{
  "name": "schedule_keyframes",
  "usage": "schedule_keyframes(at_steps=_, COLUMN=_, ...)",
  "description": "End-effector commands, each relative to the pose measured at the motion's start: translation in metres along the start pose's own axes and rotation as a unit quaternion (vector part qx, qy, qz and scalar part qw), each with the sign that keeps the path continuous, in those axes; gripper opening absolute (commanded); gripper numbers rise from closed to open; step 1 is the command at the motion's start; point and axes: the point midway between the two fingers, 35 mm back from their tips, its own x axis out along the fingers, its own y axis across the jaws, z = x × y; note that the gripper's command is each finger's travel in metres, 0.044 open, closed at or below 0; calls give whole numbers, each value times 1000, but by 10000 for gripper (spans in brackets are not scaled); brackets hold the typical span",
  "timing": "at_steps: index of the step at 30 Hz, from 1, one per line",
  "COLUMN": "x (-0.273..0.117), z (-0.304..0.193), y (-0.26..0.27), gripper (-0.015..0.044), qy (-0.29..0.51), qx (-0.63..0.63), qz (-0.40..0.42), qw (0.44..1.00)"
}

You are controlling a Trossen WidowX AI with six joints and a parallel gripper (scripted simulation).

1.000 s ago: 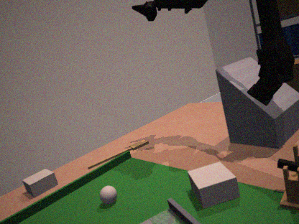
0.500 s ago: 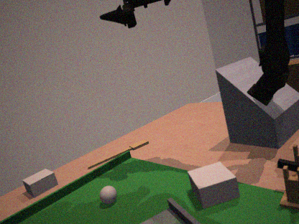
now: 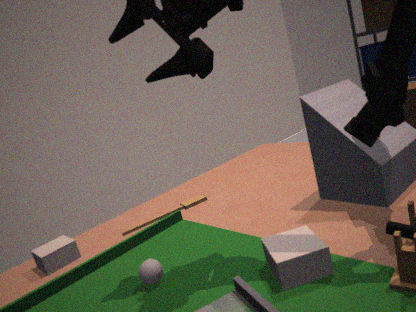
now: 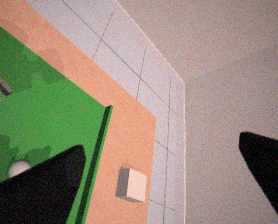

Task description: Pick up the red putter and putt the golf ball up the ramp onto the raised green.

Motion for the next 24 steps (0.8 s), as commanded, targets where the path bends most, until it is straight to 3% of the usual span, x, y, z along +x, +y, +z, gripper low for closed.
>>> schedule_keyframes(at_steps=1, x=13, z=35, y=65, gripper=440, qy=-8, qx=-40, qz=80, qw=996)
schedule_keyframes(at_steps=13, x=-5, z=104, y=254, gripper=440, qy=-32, qx=-167, qz=299, qw=939)
schedule_keyframes(at_steps=24, x=-104, z=103, y=412, gripper=440, qy=-66, qx=-309, qz=493, qw=811)
